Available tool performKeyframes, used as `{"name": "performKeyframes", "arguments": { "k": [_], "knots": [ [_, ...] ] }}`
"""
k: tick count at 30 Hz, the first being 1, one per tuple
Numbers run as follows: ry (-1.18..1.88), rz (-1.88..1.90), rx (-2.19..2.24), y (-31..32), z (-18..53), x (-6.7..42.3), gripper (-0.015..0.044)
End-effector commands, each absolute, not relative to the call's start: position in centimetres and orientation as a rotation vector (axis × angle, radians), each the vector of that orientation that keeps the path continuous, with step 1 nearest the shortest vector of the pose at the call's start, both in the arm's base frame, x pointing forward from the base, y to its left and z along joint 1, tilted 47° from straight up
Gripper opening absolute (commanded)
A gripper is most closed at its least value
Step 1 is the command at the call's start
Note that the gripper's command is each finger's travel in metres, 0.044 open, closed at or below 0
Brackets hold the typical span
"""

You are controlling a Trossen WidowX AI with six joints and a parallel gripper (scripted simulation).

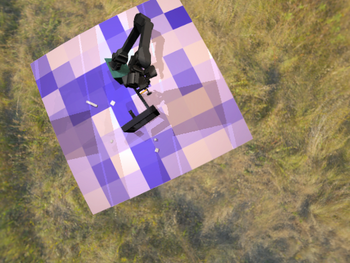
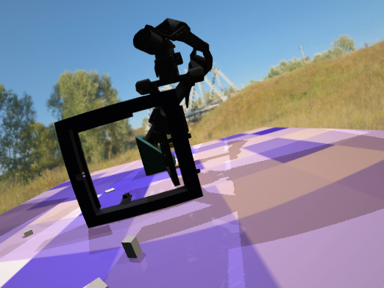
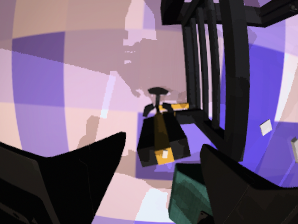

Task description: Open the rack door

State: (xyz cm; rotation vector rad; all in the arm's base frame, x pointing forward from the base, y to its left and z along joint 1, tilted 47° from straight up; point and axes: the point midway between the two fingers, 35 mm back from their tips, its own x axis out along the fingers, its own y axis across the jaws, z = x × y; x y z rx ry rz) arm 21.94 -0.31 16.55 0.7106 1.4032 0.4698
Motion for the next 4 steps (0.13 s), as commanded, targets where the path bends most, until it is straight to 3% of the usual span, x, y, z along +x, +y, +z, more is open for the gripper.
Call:
{"name": "performKeyframes", "arguments": {
  "k": [1,4],
  "knots": [
    [1.389,0.44,0.714,-0.9,17.2,21.84,0.0282],
    [1.381,0.424,0.717,-1.23,17.56,21.74,0.0282]
  ]
}}
